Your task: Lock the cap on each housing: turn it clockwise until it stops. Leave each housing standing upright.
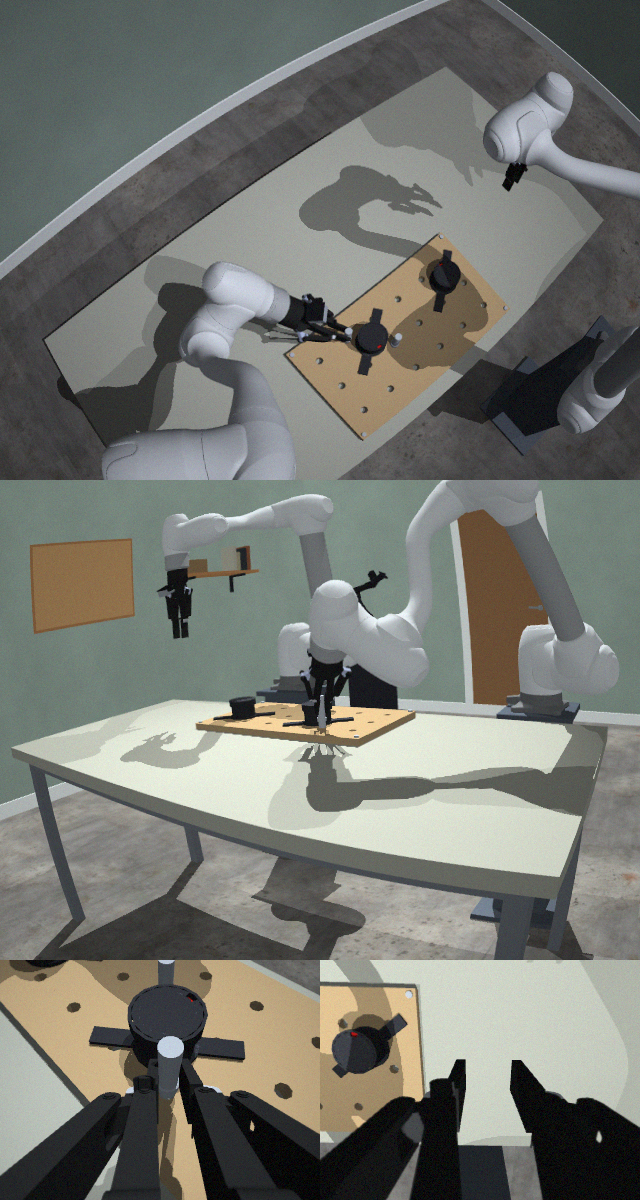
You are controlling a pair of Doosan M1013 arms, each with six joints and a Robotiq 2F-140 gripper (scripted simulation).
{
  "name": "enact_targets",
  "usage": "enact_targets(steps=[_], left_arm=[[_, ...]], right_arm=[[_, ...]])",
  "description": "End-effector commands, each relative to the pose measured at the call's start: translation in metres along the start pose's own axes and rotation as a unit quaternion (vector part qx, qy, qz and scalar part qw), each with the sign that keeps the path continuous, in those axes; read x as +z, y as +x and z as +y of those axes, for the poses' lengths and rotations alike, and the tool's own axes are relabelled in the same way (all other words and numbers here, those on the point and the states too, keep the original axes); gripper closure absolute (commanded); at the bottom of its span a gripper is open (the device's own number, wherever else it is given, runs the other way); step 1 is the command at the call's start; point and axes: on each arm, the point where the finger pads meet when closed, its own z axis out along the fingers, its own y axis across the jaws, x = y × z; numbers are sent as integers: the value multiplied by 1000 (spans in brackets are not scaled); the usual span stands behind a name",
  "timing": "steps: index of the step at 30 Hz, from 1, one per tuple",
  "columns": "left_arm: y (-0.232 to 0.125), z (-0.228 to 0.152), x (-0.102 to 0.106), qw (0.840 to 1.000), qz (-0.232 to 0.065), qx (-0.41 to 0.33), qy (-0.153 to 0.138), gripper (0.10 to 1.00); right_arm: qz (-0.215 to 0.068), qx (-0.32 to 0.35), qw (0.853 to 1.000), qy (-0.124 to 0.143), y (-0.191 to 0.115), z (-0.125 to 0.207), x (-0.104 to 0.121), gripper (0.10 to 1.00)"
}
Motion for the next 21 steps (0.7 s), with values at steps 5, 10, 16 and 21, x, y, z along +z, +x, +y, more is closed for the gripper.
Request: enact_targets(steps=[5,10,16,21], left_arm=[[0,0,0,1000,0,0,0,999],[-1,0,1,1000,0,0,0,999],[-2,0,1,1000,0,0,0,999],[-3,0,2,1000,0,0,0,999]], right_arm=[[1,0,1000,0,0,0,-1,770],[1,0,1000,0,0,0,-1,770],[1,0,1000,0,0,0,-1,770],[1,0,1000,0,0,0,-1,770]])
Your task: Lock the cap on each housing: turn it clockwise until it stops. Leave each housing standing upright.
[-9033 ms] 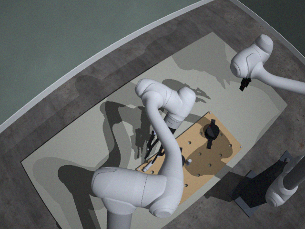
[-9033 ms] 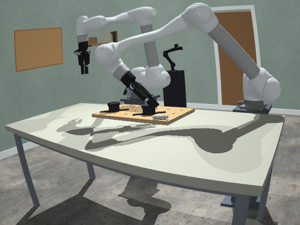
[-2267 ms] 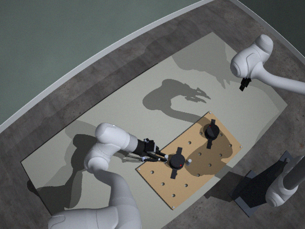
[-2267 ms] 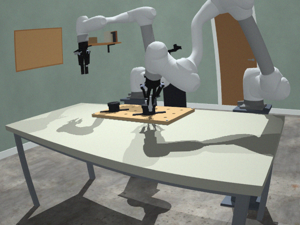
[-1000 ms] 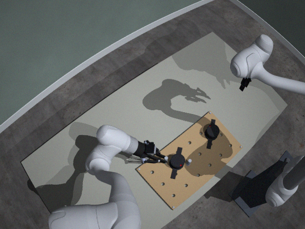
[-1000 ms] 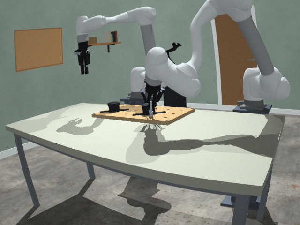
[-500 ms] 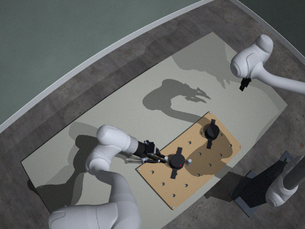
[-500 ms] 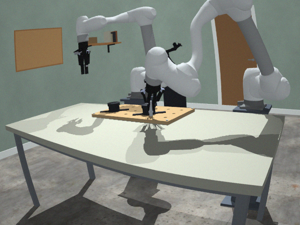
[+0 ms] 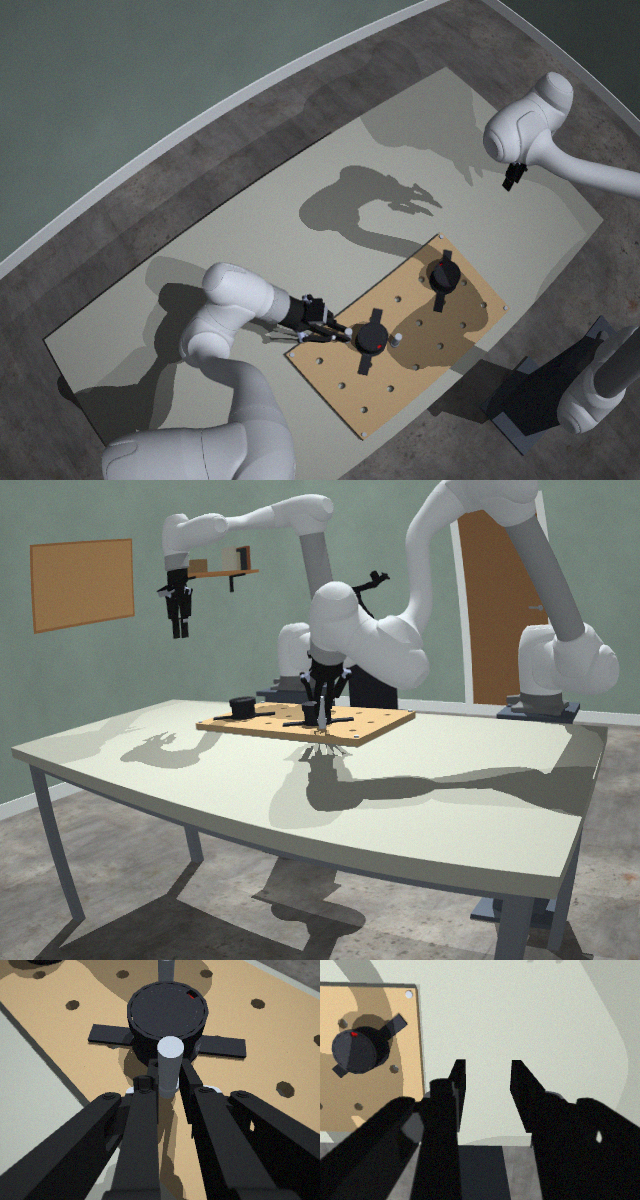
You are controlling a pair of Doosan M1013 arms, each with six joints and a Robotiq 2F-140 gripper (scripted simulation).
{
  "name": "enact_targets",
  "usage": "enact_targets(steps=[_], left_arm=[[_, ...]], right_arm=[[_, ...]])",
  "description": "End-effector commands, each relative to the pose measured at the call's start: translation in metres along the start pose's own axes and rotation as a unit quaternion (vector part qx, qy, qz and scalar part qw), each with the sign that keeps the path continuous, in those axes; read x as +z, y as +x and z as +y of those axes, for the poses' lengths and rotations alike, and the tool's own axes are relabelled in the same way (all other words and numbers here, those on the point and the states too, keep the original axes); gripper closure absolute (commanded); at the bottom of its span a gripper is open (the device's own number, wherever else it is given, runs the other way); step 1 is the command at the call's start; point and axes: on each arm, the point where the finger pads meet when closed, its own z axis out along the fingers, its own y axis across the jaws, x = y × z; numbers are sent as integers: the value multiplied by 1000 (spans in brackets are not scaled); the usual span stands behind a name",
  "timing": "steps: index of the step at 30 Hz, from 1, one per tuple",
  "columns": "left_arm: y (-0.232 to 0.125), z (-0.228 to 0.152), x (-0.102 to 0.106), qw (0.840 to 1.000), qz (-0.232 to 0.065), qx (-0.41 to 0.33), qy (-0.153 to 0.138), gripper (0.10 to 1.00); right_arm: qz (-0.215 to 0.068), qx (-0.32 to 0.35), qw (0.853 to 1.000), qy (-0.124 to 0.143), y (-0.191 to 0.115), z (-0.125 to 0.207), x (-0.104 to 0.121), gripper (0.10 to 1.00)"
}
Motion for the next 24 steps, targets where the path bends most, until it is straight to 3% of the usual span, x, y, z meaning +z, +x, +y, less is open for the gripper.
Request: enact_targets(steps=[1,24], left_arm=[[0,0,0,1000,0,0,0,999],[-6,0,6,1000,0,1,0,999]], right_arm=[[1,0,1000,0,0,0,-1,770],[1,0,1000,0,0,0,-1,770]])
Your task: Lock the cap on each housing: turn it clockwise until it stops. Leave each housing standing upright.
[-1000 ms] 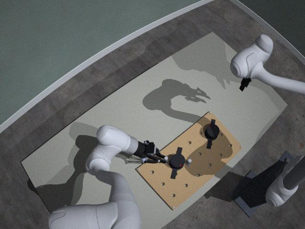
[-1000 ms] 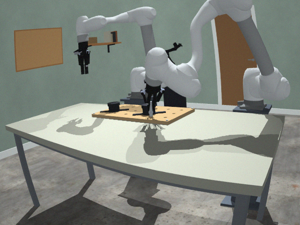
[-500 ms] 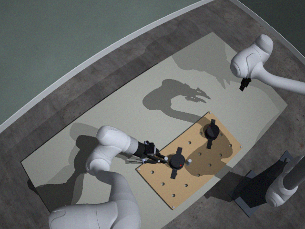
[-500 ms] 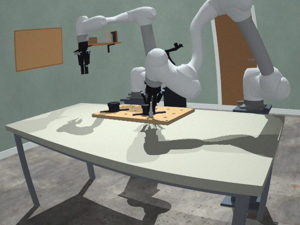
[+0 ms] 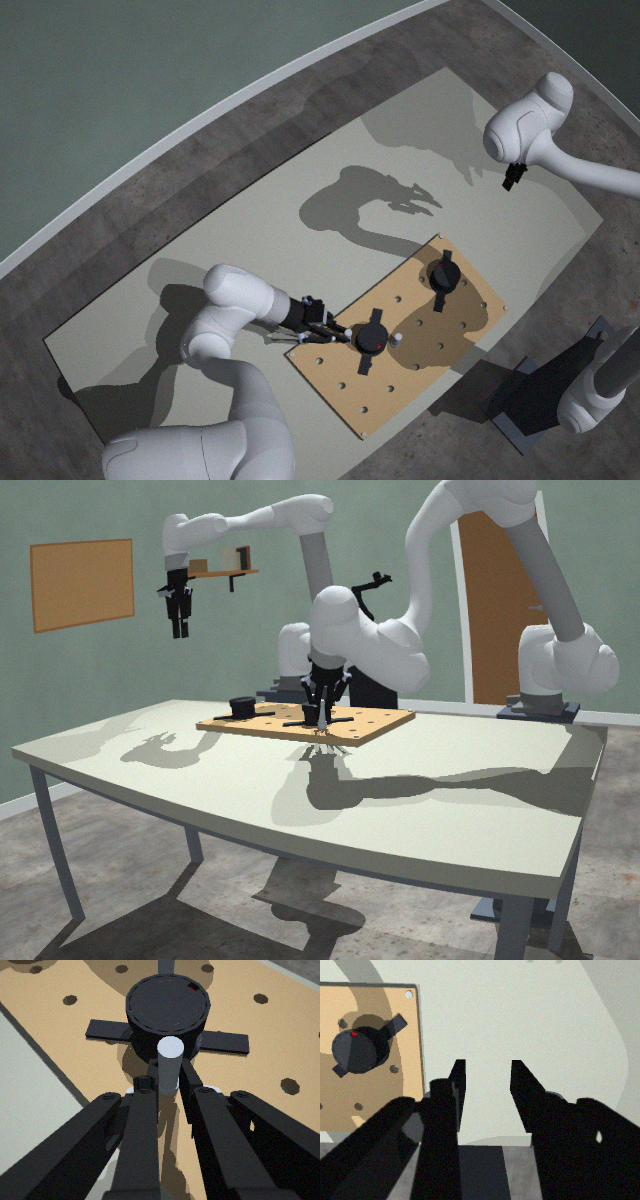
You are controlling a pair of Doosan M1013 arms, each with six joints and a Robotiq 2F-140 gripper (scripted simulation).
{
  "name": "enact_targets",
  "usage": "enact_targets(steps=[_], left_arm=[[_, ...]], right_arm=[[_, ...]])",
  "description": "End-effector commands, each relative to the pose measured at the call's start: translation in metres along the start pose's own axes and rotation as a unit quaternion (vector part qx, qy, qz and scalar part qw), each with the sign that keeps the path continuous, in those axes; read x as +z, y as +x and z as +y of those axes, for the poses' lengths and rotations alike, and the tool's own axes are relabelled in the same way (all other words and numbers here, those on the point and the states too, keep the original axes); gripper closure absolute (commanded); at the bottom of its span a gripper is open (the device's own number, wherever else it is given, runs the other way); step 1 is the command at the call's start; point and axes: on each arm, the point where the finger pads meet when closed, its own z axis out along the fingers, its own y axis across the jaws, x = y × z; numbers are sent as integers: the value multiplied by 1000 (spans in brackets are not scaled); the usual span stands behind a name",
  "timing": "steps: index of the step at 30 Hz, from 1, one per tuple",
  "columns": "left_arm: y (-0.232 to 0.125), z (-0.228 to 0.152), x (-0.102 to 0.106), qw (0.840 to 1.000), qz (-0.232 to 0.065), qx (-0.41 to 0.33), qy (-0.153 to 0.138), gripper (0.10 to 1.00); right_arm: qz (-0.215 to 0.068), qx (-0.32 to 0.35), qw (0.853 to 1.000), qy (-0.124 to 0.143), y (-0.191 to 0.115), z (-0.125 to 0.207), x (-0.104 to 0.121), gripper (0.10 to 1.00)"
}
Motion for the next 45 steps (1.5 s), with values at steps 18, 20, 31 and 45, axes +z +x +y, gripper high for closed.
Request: enact_targets(steps=[18,20,31,45], left_arm=[[-3,0,3,1000,0,1,0,999],[-3,0,3,1000,0,1,0,999],[-4,0,4,1000,0,1,0,770],[-3,0,-6,1000,0,1,0,770]], right_arm=[[1,0,1000,0,0,0,-1,770],[1,0,1000,0,0,0,-1,770],[1,0,1000,0,0,0,-1,770],[1,0,1000,0,0,0,-1,770]])
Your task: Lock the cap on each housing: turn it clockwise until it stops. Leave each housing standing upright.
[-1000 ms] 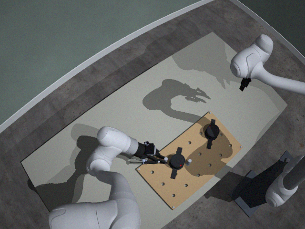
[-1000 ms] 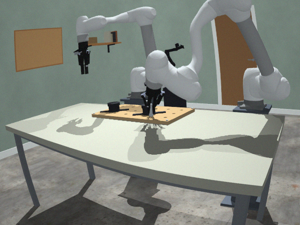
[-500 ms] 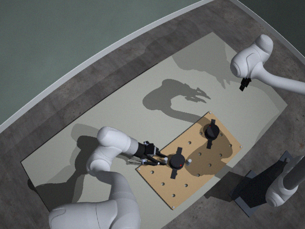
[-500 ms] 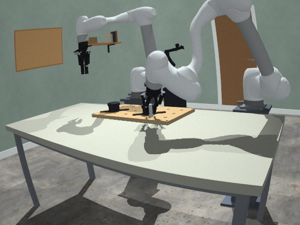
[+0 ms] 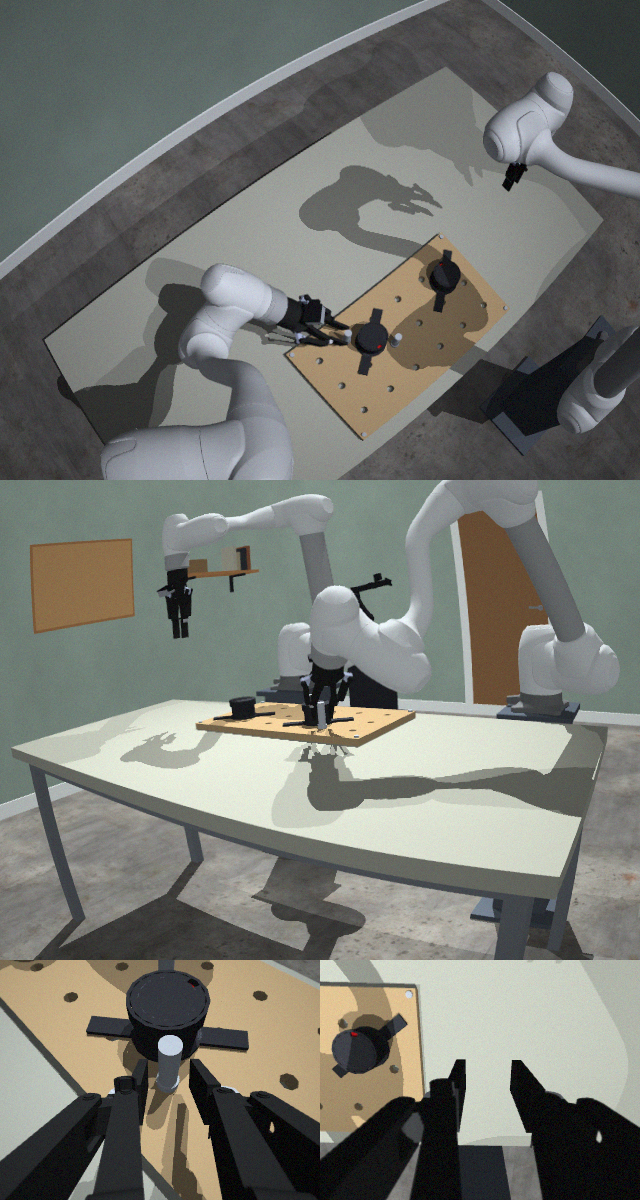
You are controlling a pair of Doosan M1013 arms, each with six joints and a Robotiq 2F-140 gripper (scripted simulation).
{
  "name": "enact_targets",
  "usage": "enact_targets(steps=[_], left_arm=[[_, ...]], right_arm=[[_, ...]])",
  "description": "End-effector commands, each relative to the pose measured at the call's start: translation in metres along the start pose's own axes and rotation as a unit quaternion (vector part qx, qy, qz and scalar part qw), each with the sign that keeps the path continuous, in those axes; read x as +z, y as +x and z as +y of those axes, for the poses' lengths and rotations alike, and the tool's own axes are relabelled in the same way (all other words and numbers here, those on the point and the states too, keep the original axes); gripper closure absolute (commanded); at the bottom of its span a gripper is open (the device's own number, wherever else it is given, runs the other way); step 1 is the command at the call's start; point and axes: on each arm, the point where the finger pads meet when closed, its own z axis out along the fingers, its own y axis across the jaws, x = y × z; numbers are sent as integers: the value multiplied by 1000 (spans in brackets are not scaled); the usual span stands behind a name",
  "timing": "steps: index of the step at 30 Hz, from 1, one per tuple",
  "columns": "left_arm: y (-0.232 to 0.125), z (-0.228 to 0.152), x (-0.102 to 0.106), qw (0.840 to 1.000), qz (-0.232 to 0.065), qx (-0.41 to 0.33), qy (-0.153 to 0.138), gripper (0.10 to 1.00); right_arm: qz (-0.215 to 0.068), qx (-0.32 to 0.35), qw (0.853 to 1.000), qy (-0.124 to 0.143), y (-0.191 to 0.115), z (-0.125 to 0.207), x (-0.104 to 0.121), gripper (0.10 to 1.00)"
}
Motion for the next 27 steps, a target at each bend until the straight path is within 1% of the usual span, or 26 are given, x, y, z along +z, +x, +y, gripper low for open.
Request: enact_targets(steps=[1,2,5,8,21,22,27], left_arm=[[1,0,-2,1000,0,0,0,770],[1,0,-2,1000,0,0,0,770],[0,-1,-18,1000,0,0,1,770],[1,0,-20,1000,0,0,0,770],[1,0,-78,1000,0,0,0,770],[1,0,-80,1000,0,0,0,770],[1,0,-77,1000,0,1,-1,770]], right_arm=[[1,0,1000,0,0,0,-1,770],[1,0,1000,0,0,0,-1,770],[1,0,1000,0,0,0,-1,770],[1,0,1000,0,0,0,-1,770],[1,0,1000,0,0,0,-1,770],[1,0,1000,0,0,0,-1,770],[1,0,1000,0,0,0,-1,770]])
